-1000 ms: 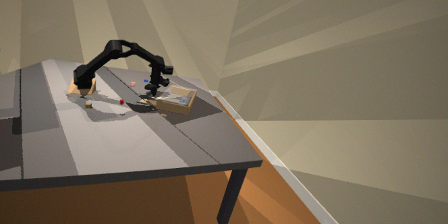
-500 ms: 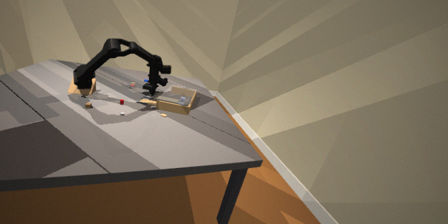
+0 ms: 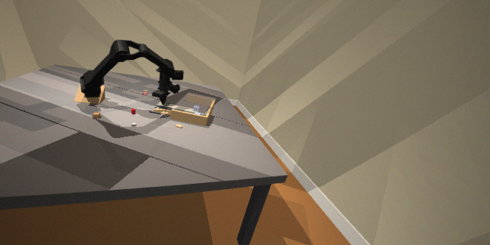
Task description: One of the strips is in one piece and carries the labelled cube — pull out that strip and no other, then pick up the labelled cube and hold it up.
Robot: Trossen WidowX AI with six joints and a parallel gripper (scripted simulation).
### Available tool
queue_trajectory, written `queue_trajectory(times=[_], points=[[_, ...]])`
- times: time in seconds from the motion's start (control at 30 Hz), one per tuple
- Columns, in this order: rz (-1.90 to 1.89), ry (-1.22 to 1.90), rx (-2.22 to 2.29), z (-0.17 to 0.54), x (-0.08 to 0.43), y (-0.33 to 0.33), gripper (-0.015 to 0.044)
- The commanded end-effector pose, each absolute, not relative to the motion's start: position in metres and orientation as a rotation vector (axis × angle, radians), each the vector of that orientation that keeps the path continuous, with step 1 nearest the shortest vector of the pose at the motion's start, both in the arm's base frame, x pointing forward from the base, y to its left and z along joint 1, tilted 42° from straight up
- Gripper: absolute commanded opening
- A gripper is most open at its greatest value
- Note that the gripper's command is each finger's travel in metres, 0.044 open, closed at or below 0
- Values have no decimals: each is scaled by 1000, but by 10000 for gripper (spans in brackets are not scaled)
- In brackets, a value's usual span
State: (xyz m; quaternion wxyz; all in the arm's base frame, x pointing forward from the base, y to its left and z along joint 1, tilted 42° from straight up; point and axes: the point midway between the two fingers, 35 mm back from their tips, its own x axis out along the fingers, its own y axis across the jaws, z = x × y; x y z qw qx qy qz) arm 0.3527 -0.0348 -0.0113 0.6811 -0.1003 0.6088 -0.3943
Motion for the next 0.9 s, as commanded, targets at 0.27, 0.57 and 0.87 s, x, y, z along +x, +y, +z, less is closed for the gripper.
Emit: queue_trajectory(times=[0.27,0.57,0.87], points=[[-889,1386,-223,-20,331,-30,0],[-888,1387,-223,-24,319,-25,0],[-888,1387,-223,-28,306,-20,0]])
